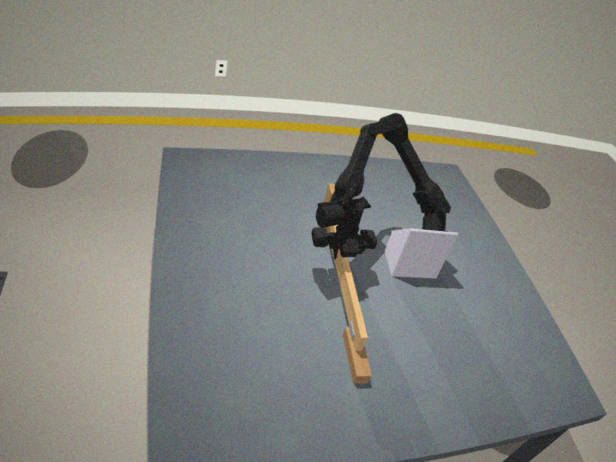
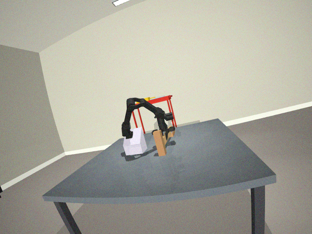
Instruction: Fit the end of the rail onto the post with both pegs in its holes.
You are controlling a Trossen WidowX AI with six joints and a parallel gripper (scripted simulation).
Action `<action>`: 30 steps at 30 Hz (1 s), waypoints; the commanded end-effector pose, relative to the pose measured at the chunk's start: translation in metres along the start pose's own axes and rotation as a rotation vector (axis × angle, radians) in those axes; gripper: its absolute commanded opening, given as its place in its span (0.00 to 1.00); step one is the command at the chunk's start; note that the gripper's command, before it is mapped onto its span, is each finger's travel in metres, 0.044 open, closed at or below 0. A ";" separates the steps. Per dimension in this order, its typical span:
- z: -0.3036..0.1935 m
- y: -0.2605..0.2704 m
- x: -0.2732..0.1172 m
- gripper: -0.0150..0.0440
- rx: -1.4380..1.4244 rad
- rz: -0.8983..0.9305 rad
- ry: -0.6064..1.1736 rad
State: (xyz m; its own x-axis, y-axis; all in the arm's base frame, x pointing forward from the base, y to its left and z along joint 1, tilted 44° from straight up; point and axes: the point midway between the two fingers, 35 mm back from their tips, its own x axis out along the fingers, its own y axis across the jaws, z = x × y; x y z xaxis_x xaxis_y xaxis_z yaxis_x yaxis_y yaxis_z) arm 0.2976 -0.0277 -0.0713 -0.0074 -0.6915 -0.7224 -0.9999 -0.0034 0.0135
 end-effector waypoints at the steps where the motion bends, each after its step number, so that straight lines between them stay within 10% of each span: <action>1: 0.000 -0.001 -0.001 0.25 -0.002 -0.006 -0.004; 30: 0.003 -0.001 -0.003 0.25 -0.002 -0.006 -0.004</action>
State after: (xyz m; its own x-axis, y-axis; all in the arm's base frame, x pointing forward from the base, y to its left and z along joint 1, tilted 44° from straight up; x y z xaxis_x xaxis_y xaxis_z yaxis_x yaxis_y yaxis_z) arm 0.2971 -0.0274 -0.0715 -0.0087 -0.6906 -0.7232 -0.9999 -0.0022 0.0142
